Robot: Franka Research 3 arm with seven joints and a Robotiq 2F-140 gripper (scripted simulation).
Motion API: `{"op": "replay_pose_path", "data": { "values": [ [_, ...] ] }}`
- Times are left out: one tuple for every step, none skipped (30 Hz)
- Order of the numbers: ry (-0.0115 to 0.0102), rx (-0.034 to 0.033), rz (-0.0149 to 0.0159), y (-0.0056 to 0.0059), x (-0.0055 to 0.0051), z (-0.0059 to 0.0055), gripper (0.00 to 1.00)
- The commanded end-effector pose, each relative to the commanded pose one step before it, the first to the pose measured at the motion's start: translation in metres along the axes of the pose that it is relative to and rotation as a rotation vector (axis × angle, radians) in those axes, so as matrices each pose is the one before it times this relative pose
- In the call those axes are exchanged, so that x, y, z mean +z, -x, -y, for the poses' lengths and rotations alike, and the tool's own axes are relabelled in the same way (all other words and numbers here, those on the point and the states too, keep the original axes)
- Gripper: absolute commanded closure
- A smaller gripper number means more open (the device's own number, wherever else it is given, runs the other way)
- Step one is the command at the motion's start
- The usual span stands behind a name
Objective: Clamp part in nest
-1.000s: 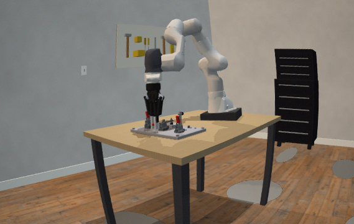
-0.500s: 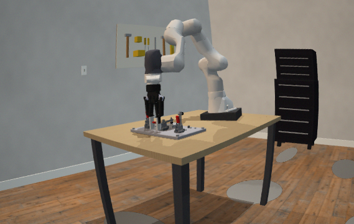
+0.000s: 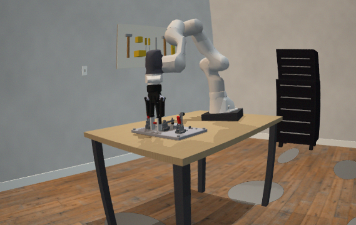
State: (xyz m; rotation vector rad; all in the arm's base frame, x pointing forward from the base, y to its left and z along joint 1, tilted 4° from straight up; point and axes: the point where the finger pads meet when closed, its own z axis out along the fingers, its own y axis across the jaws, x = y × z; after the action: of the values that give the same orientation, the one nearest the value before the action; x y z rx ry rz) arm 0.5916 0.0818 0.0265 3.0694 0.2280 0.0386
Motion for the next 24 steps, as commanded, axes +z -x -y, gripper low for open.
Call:
{"op": "replay_pose_path", "data": {
  "values": [
    [0.00210,0.00079,-0.00168,-0.00064,0.00063,-0.00077,0.72],
    [0.00000,0.00000,0.00000,0.00000,0.00000,0.00000,0.72],
    [0.00000,0.00000,0.00000,0.00000,0.00000,0.00000,0.72],
    [0.00000,0.00000,0.00000,0.00000,-0.00003,0.00000,0.72],
    [0.00000,0.00000,0.00000,0.00000,-0.00018,0.00000,0.72],
    [0.00000,0.00000,0.00000,0.00000,-0.00044,0.00000,0.72],
    [0.00000,0.00000,0.00000,0.00000,-0.00080,0.00000,0.72],
    [0.00000,0.00000,0.00000,0.00000,-0.00120,0.00000,0.72],
    [0.00000,0.00000,0.00000,0.00000,-0.00164,0.00000,0.72],
    [0.00000,0.00000,0.00000,0.00000,-0.00210,0.00000,0.72],
    [0.00000,0.00000,0.00000,0.00000,-0.00254,0.00000,0.72],
    [0.00000,0.00000,0.00000,0.00000,-0.00295,0.00000,0.72],
    [0.00000,0.00000,0.00000,0.00000,-0.00332,0.00000,0.72],
    [0.00000,0.00000,0.00000,0.00000,0.00000,0.00000,0.72],
    [0.00000,0.00000,0.00000,0.00000,0.00000,0.00000,0.72],
    [0.00000,0.00000,0.00000,0.00000,-0.00364,0.00000,0.72],
    [0.00000,0.00000,0.00000,0.00000,-0.00389,0.00000,0.72],
    [0.00000,0.00000,0.00000,0.00000,-0.00406,0.00000,0.72],
    [0.00000,0.00000,0.00000,0.00000,-0.00414,0.00000,0.72],
    [0.00000,0.00000,0.00000,0.00000,-0.00414,0.00000,0.72],
    [0.00000,0.00000,0.00000,0.00000,-0.00406,0.00000,0.72],
    [0.00000,0.00000,0.00000,0.00000,-0.00387,0.00000,0.72],
    [0.00000,0.00000,0.00000,0.00000,-0.00360,0.00000,0.72],
    [0.00000,0.00000,0.00000,0.00000,-0.00325,0.00000,0.72]
  ]
}}
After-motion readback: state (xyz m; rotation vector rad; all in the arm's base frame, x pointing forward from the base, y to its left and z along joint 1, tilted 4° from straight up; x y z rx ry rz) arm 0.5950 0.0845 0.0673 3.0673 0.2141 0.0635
